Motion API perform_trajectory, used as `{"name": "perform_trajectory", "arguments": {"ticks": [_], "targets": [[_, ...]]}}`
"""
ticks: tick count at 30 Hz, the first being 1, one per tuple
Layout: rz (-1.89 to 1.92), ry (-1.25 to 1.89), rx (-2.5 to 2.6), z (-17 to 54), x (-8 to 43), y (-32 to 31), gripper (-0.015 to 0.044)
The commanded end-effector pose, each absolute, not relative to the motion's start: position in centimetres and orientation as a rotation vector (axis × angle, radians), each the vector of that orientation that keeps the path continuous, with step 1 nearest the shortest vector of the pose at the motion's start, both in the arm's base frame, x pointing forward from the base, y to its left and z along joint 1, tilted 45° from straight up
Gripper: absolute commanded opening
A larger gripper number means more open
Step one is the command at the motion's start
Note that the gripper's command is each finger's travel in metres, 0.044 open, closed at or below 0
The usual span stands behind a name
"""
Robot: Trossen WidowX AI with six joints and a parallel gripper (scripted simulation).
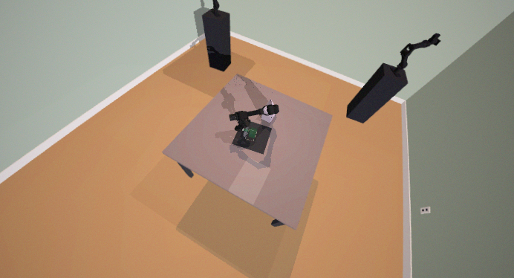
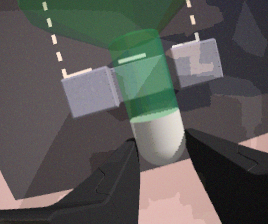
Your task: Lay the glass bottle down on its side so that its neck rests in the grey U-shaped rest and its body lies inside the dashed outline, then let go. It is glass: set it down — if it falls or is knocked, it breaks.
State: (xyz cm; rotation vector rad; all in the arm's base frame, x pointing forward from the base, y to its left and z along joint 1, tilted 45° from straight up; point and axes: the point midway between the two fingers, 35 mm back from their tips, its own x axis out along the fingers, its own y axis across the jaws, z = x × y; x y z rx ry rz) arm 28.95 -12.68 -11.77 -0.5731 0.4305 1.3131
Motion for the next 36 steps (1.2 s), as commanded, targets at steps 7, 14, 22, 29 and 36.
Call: {"name": "perform_trajectory", "arguments": {"ticks": [7, 14, 22, 29, 36], "targets": [[1.314, 0.43, -0.572, -11.7, 28.9, -12.7, 0.024], [1.314, 0.43, -0.572, -11.7, 28.9, -12.7, 0.0424], [1.369, 0.522, -0.727, -7.1, 28.3, -16.5, 0.044], [1.369, 0.523, -0.727, -6.9, 27.9, -16.6, 0.044], [1.369, 0.523, -0.727, -6.9, 27.9, -16.6, 0.044]]}}
